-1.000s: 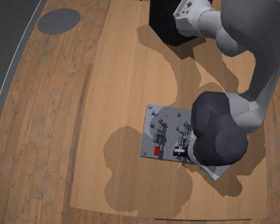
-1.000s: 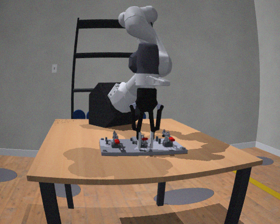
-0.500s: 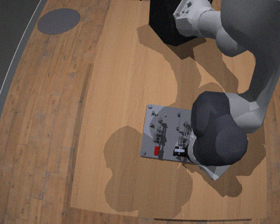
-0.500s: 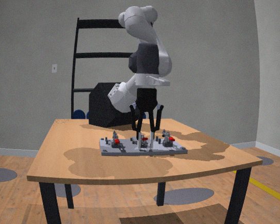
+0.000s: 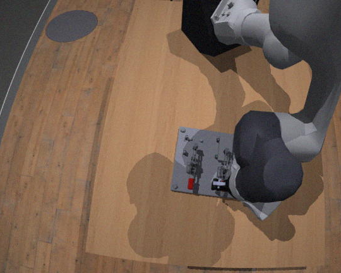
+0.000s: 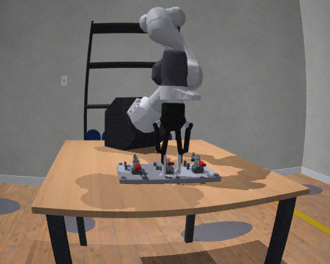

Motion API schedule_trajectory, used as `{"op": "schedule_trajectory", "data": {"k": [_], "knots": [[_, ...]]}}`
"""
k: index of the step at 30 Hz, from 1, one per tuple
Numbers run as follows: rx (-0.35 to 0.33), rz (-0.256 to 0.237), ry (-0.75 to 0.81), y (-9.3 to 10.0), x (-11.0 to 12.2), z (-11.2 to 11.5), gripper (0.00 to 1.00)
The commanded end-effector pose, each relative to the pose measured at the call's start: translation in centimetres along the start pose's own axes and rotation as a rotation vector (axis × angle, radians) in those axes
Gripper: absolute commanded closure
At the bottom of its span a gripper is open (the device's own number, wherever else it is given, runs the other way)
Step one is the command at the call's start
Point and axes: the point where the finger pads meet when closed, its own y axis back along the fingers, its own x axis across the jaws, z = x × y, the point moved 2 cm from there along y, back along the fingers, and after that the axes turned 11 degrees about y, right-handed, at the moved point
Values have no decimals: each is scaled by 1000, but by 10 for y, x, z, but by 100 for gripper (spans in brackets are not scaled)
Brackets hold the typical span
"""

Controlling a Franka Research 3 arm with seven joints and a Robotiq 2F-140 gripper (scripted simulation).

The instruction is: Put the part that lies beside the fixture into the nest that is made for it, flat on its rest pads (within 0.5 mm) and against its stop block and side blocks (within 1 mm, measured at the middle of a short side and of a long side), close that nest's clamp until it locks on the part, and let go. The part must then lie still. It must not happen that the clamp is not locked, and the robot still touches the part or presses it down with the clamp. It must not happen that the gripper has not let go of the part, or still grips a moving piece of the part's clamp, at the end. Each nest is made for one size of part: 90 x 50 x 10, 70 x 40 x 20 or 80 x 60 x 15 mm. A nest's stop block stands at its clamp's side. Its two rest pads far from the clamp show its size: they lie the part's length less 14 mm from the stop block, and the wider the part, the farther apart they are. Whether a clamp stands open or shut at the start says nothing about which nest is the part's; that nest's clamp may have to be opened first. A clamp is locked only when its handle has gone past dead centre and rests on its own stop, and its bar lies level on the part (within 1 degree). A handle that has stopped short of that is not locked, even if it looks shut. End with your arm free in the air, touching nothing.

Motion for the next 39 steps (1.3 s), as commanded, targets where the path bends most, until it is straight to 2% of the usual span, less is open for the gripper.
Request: {"op": "schedule_trajectory", "data": {"k": [1,13,35,36,39], "knots": [[-2,-1,-3,7,0,1,72],[-2,-1,-3,51,0,1,72],[-2,-1,-3,56,0,1,72],[-2,-1,-3,56,0,1,100],[-2,-1,-3,56,0,1,100]]}}
